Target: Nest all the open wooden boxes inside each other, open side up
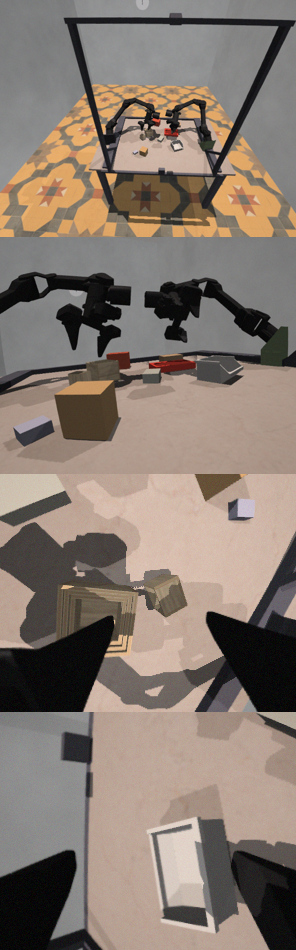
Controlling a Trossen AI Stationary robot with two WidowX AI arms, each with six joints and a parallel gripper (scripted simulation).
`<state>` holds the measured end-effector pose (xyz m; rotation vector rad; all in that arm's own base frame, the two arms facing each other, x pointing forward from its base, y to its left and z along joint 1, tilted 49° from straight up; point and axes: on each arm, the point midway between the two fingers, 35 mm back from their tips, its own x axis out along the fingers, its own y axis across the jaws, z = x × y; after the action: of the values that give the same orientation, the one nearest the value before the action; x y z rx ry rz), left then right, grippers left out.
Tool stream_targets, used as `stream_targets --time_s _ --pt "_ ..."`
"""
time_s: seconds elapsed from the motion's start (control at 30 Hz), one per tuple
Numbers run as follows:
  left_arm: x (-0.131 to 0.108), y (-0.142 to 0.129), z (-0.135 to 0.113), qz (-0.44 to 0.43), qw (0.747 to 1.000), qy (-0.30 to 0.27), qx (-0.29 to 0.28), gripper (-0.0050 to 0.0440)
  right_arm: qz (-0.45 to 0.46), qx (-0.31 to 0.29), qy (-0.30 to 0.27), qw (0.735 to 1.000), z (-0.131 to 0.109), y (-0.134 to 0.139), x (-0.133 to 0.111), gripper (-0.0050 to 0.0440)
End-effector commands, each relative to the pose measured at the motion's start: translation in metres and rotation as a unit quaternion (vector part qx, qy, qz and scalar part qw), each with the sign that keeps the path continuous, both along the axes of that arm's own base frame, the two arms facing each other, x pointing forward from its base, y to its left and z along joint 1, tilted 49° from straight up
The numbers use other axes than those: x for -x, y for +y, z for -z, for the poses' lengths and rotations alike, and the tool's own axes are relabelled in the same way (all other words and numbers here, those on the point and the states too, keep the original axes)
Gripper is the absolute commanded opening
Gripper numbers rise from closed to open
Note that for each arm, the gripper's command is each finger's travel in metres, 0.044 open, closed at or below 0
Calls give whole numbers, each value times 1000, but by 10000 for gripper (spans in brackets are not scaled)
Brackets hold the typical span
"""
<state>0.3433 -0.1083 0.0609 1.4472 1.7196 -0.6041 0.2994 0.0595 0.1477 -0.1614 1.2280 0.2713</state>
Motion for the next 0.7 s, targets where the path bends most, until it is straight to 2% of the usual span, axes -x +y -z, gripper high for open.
stream_targets --time_s 0.0,0.23,0.3,0.4,0.67 --pt "5 1 4 72 994 77 25 400 53 54 62 995 17 15 8 400" --pt "12 3 10 171 967 177 61 400 103 153 98 978 35 30 26 400" --pt "12 3 10 171 967 177 61 400 103 153 98 978 35 30 26 400" --pt "16 4 14 232 941 233 86 400 126 218 96 963 41 38 35 400" --pt "23 5 19 346 871 320 138 400 150 331 44 931 44 54 47 400"
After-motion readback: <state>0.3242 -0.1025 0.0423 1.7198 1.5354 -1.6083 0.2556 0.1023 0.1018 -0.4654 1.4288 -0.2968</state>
